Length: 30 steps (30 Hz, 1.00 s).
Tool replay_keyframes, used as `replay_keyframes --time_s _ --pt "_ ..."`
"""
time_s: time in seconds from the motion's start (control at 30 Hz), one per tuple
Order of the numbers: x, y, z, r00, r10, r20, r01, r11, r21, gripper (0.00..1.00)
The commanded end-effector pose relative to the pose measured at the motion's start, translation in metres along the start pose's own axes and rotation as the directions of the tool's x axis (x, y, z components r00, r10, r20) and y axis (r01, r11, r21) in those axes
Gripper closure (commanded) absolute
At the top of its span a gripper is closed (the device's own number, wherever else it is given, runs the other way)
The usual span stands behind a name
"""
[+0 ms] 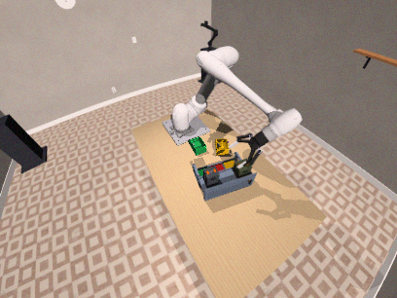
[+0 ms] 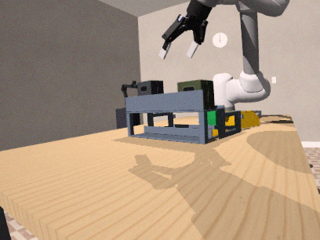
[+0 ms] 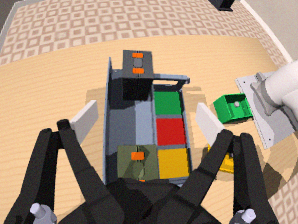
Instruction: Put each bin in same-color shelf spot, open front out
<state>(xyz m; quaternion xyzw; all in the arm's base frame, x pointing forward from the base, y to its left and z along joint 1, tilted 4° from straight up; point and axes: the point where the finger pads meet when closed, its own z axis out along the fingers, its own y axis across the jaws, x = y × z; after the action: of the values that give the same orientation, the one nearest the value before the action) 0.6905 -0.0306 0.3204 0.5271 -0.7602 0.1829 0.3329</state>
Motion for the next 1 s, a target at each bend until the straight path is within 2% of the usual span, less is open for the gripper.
replay_keyframes --time_s 0.0,0.1,0.17,0.2,0.33,0.67,0.73,0.77,0.97 --pt "0.001 0.024 0.014 0.987 0.139 0.084 -0.135 0.990 -0.045 0.00" --pt "0.001 0.041 0.022 0.963 0.233 0.134 -0.223 0.971 -0.085 0.00" --pt "0.001 0.041 0.022 0.963 0.233 0.134 -0.223 0.971 -0.085 0.00" --pt "0.001 0.055 0.029 0.935 0.311 0.173 -0.293 0.948 -0.122 0.00" --pt "0.001 0.076 0.039 0.877 0.425 0.224 -0.391 0.902 -0.182 0.00" --pt "0.000 0.132 0.066 0.652 0.690 0.313 -0.592 0.722 -0.359 0.00" --pt "0.000 0.132 0.066 0.652 0.690 0.313 -0.592 0.722 -0.359 0.00" --pt "0.000 0.145 0.072 0.582 0.746 0.324 -0.627 0.665 -0.405 0.00" --pt "0.000 0.177 0.087 0.405 0.852 0.331 -0.683 0.523 -0.510 0.00"
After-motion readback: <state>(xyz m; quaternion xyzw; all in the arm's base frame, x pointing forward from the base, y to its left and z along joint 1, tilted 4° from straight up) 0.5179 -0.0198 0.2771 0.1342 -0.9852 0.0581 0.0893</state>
